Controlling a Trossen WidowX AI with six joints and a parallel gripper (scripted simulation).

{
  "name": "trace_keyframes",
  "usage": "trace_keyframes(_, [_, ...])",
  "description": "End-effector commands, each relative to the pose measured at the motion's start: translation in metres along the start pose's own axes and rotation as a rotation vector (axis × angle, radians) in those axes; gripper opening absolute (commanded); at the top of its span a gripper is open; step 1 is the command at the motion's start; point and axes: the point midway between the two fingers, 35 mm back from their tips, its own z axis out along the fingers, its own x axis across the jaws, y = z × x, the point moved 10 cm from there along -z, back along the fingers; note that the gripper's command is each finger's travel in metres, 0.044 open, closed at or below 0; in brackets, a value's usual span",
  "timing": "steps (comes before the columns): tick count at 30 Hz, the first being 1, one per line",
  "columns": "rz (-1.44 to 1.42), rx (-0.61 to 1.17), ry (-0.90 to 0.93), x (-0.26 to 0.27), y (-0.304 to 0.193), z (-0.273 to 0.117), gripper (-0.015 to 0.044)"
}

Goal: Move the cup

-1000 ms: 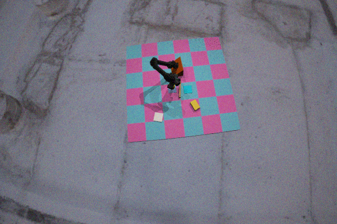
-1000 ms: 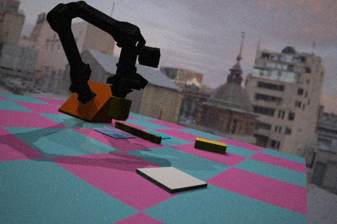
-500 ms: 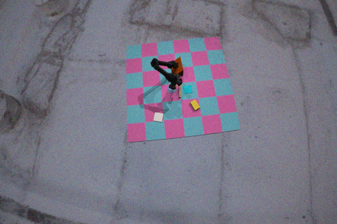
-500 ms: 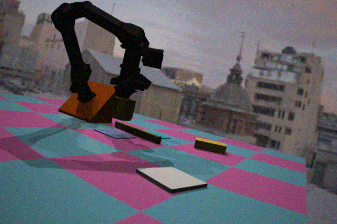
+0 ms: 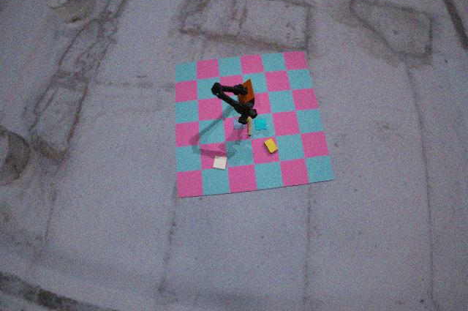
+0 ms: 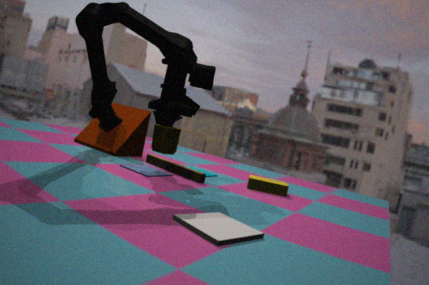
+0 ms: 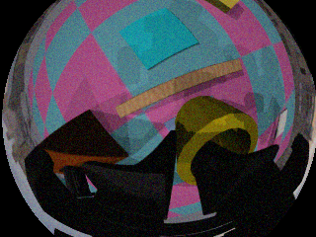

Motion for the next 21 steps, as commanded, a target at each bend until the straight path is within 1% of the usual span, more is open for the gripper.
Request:
trace_keyframes(1, [0.006,-0.003,0.002,0.002,0.009,-0.001,0.0000])
trace_keyframes(21, [0.007,-0.005,0.002,0.016,0.045,-0.002,0.0000])
